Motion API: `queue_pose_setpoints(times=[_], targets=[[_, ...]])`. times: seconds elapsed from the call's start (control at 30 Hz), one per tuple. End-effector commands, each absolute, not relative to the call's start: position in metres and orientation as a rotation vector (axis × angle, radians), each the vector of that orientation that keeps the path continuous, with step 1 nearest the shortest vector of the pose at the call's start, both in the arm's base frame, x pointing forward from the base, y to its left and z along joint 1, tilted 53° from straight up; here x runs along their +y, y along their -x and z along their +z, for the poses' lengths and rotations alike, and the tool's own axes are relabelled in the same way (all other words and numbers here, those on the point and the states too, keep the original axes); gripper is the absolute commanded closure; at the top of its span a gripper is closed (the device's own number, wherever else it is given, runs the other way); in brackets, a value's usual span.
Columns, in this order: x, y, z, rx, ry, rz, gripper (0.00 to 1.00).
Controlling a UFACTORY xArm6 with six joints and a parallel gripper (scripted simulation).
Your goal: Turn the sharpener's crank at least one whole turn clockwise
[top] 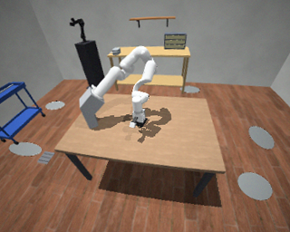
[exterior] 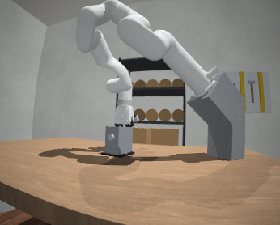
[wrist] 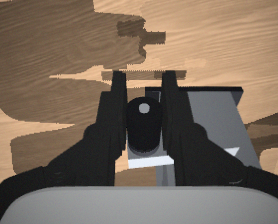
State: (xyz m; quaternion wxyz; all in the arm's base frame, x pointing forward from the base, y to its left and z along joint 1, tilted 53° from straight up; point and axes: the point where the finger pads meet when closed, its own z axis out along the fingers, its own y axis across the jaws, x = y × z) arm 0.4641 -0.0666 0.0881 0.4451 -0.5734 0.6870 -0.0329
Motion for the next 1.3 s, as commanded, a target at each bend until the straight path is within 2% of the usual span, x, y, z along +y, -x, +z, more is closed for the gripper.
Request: queue_pose_setpoints(times=[0.0, 1.27], targets=[[-0.067, -0.465, 0.088, 1.703, 1.420, -0.084, 1.00], [-0.052, -0.480, 0.069, 1.703, 1.420, -0.084, 1.00]])
